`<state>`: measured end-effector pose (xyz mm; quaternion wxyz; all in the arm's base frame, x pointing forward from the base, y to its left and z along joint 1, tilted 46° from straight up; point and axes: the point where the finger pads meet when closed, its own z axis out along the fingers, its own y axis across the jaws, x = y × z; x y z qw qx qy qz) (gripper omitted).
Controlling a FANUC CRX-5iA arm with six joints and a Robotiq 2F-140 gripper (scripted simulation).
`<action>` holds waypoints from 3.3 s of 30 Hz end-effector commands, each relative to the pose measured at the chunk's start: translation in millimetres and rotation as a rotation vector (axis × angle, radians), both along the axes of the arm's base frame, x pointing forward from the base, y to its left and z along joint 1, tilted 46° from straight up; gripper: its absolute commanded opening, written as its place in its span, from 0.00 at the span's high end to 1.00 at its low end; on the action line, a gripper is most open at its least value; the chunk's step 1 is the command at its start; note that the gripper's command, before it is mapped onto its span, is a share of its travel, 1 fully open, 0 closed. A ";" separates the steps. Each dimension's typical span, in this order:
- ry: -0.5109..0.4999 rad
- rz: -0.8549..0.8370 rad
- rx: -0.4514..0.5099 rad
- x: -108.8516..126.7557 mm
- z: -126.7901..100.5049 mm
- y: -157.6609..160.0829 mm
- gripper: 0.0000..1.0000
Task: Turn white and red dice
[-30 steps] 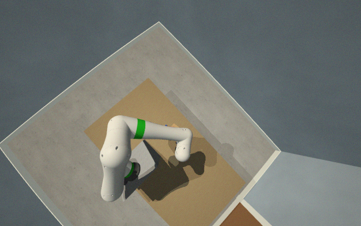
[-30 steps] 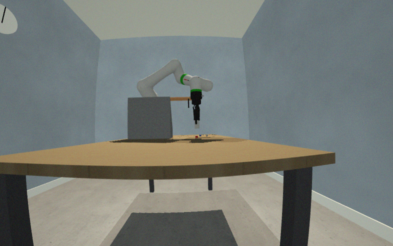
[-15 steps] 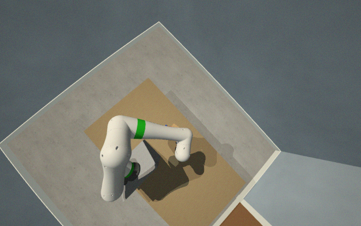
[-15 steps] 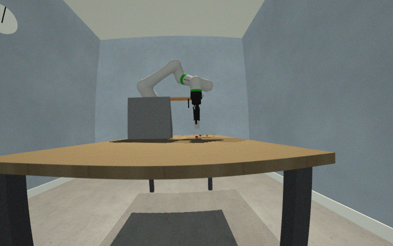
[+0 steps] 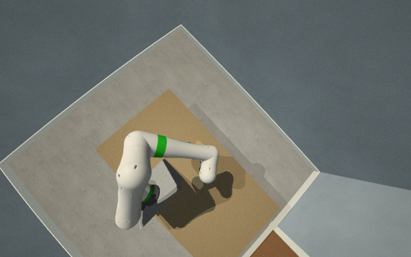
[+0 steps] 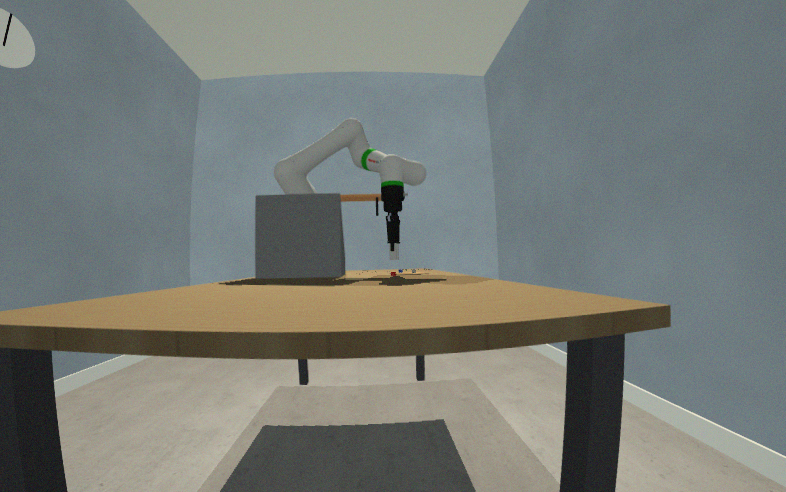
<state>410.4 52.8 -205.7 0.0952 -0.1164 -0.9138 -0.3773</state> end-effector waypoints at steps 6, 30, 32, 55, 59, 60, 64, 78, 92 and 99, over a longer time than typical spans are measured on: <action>0.000 0.000 0.000 -0.7 -8.6 8.5 0.81; 0.000 0.000 0.000 -2.5 -26.3 26.6 0.81; 0.000 0.000 0.000 -2.6 -27.0 27.4 0.81; 0.000 0.000 0.000 -2.7 -28.2 28.7 0.81; 0.000 0.000 0.000 -2.7 -28.2 28.7 0.81; 0.000 0.000 0.000 -2.7 -28.2 28.7 0.81; 0.000 0.000 0.000 -2.7 -28.2 28.7 0.81; 0.000 0.000 0.000 -2.7 -28.3 28.7 0.81; 0.000 0.000 0.000 -3.4 -34.4 34.9 0.81; 0.000 0.000 0.000 -4.0 -38.5 39.2 0.81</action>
